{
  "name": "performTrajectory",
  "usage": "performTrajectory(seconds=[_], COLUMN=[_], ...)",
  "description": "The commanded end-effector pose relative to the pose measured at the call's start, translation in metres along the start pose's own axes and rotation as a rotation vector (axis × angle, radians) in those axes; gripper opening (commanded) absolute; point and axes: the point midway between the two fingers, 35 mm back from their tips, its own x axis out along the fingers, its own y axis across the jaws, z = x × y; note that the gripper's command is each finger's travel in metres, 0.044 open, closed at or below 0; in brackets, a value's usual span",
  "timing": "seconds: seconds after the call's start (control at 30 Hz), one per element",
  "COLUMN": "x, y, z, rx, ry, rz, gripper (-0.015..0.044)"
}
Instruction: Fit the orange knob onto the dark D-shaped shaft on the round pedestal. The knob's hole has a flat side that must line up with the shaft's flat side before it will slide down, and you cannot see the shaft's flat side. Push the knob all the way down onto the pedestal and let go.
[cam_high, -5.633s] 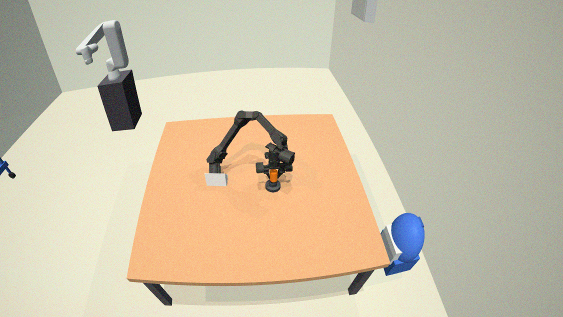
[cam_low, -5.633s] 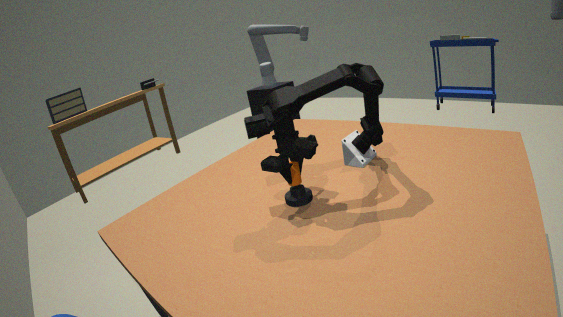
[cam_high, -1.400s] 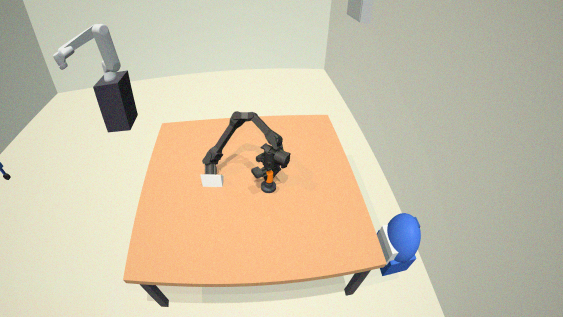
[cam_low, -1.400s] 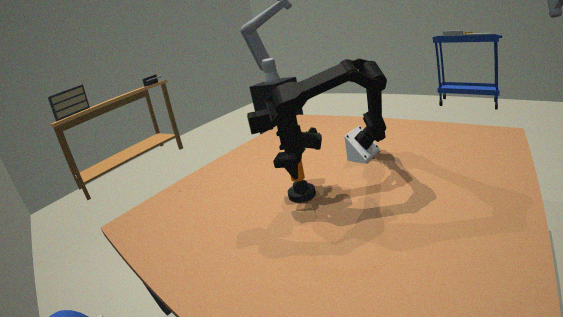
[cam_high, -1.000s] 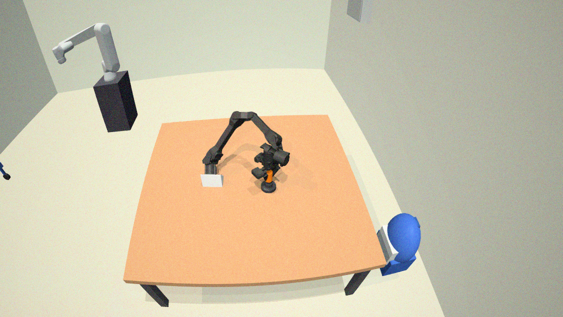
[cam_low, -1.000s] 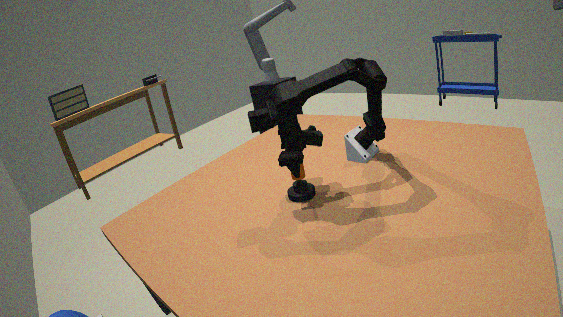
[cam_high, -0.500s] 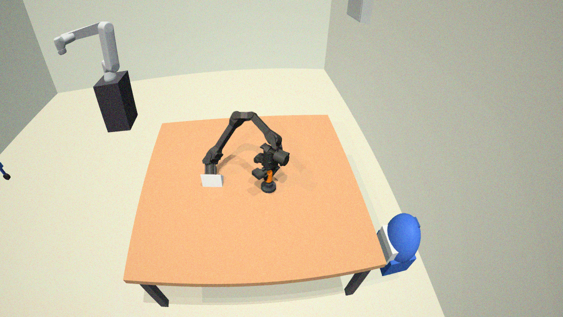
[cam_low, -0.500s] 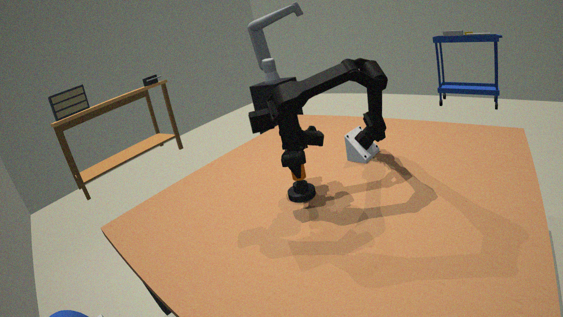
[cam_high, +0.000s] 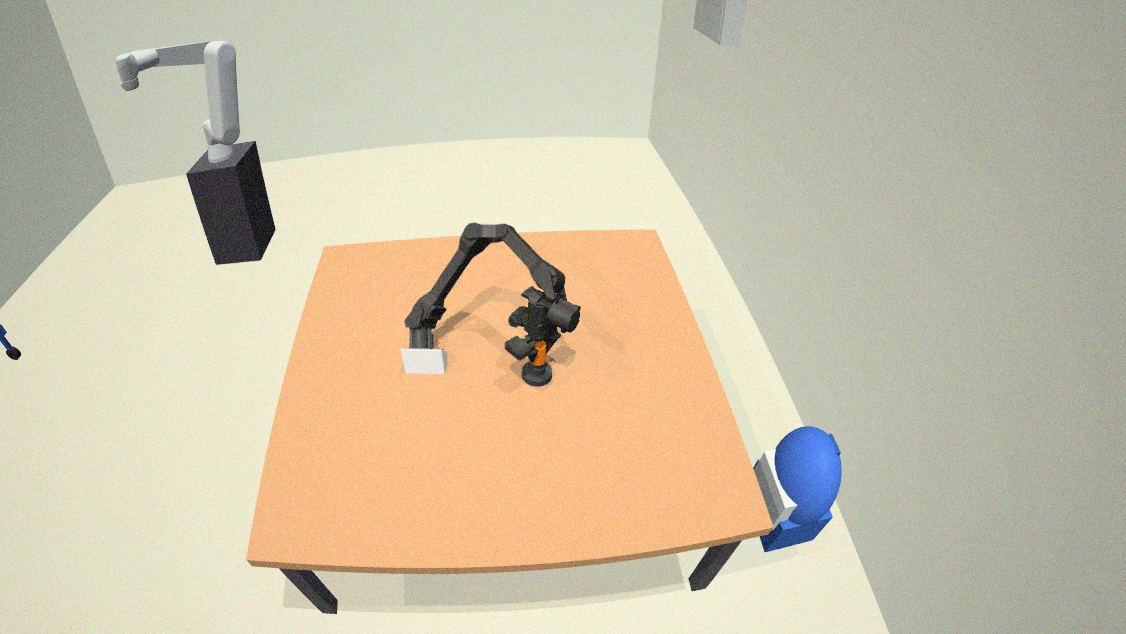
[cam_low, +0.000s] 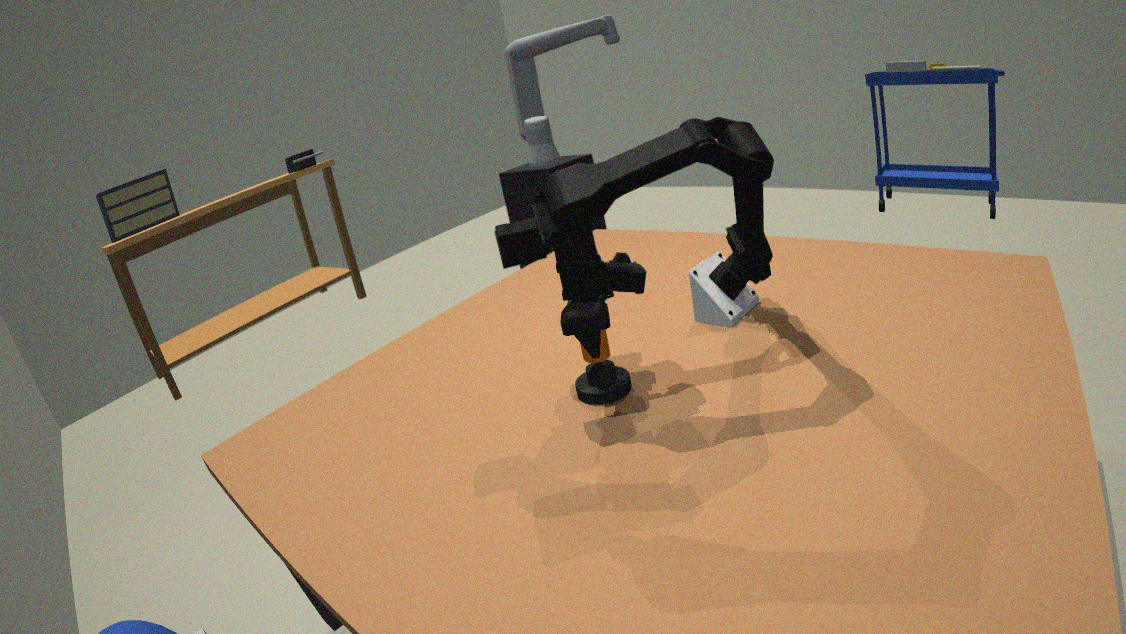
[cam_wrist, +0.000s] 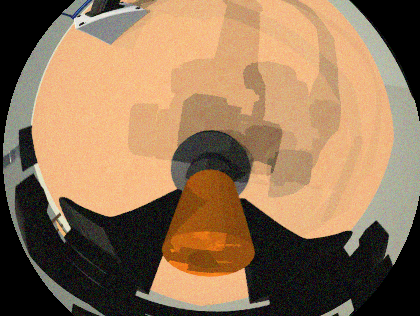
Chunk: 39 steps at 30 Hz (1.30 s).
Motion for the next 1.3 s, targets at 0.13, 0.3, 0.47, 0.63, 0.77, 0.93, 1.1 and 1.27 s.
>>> performTrajectory(seconds=[0.13, 0.3, 0.47, 0.63, 0.77, 0.93, 1.1, 1.27], x=[0.0007, 0.0016, 0.0003, -0.0036, -0.0039, -0.0037, -0.0026, -0.0012], y=[-0.0011, 0.0, 0.0002, 0.0021, 0.0027, 0.004, 0.0042, 0.0041], z=[-0.0008, 0.0003, 0.0004, 0.0027, 0.0033, 0.0043, 0.0044, 0.0041], rx=[-0.002, -0.002, -0.002, -0.002, 0.085, 0.359, 0.679, 1.018], ry=[0.004, 0.004, 0.004, 0.004, 0.004, 0.003, 0.002, 0.001], rz=[-0.005, -0.005, -0.005, -0.004, -0.005, -0.005, -0.006, -0.006], gripper=[0.0, 0.0, 0.0, 0.0, 0.0, 0.0, 0.0, 0.0])
